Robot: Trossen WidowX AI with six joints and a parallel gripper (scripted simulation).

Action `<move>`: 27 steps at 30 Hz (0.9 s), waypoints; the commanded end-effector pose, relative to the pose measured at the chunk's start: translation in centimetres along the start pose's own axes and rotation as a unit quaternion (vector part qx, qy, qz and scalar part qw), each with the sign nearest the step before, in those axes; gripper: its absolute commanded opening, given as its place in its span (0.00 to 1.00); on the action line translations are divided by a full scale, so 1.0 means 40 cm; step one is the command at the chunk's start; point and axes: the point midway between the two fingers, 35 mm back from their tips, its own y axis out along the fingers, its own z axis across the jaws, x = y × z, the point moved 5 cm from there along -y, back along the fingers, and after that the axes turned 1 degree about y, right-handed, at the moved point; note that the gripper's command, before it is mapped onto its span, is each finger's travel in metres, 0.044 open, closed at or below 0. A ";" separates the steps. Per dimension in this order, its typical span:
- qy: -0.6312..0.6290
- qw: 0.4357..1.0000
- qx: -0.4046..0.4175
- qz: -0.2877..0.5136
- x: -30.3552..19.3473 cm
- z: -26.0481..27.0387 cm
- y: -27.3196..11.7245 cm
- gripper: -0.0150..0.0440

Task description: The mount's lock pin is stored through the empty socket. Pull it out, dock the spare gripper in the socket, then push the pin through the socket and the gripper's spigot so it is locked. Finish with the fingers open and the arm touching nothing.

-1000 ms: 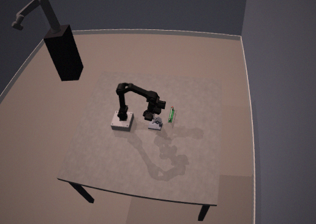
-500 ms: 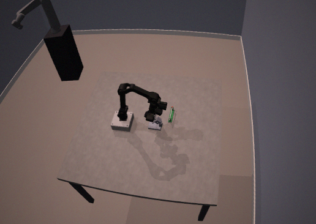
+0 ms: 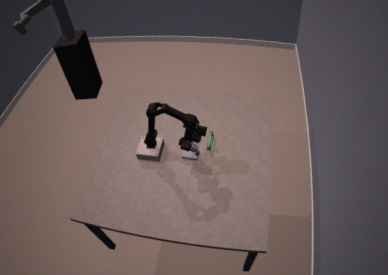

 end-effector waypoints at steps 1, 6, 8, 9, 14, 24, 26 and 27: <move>-0.002 1.000 -0.003 -0.009 0.014 -0.001 -0.005 0.25; -0.002 1.000 -0.003 -0.009 0.021 -0.001 -0.002 0.25; -0.002 1.000 -0.003 -0.009 0.021 -0.001 -0.002 0.25; -0.002 1.000 -0.003 -0.009 0.021 -0.001 -0.001 0.25; 0.000 1.000 0.000 0.000 0.012 0.000 0.006 0.25; 0.000 1.000 0.000 0.000 0.012 0.000 0.006 0.48; 0.000 1.000 0.000 0.000 0.012 0.000 0.006 0.57; 0.000 1.000 0.000 0.000 0.012 0.000 0.006 0.61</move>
